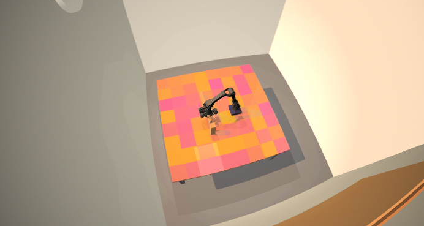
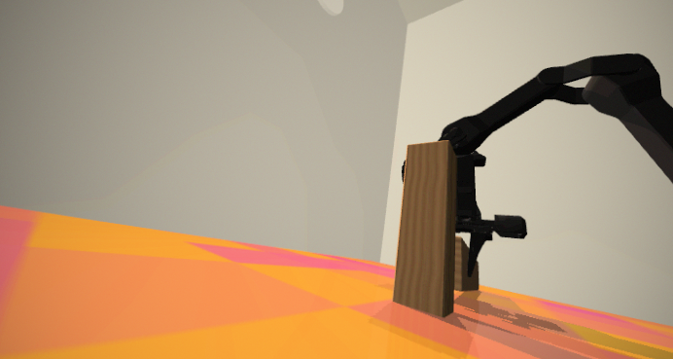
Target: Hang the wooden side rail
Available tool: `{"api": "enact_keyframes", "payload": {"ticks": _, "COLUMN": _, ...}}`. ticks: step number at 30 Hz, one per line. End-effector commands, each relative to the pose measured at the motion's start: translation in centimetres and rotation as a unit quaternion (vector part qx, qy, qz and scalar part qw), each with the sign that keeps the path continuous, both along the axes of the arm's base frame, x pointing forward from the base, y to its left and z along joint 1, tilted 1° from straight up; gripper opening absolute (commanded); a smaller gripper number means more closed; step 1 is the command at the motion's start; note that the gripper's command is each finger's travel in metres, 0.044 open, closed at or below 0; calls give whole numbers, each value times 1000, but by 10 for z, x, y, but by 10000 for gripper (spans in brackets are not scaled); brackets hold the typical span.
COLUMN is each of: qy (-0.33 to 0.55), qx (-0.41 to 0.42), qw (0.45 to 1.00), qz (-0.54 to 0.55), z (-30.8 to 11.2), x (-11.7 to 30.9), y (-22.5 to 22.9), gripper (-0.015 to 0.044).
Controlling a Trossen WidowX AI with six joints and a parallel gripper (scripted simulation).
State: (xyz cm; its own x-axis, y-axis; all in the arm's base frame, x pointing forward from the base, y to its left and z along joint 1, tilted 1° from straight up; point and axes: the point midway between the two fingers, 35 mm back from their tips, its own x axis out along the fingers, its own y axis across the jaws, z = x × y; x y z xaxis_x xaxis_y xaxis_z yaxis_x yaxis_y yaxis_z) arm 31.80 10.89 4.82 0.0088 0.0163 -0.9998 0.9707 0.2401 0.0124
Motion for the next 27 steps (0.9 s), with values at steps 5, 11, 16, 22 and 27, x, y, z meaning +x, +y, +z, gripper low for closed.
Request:
{"api": "enact_keyframes", "payload": {"ticks": 5, "qy": -7, "qx": 0, "qw": 1000, "qz": 2, "z": 5, "x": 3, "y": 0, "gripper": 0}}
{"api": "enact_keyframes", "payload": {"ticks": 11, "qy": -7, "qx": 0, "qw": 1000, "qz": 2, "z": 6, "x": 3, "y": 0, "gripper": 0}}
{"api": "enact_keyframes", "payload": {"ticks": 16, "qy": -7, "qx": 0, "qw": 1000, "qz": 2, "z": 7, "x": 3, "y": 0, "gripper": 0}}
{"api": "enact_keyframes", "payload": {"ticks": 22, "qy": -7, "qx": 0, "qw": 1000, "qz": 2, "z": 8, "x": 3, "y": 0, "gripper": 0}}
{"api": "enact_keyframes", "payload": {"ticks": 27, "qy": -7, "qx": 0, "qw": 1000, "qz": 2, "z": 9, "x": 3, "y": 0, "gripper": 0}}
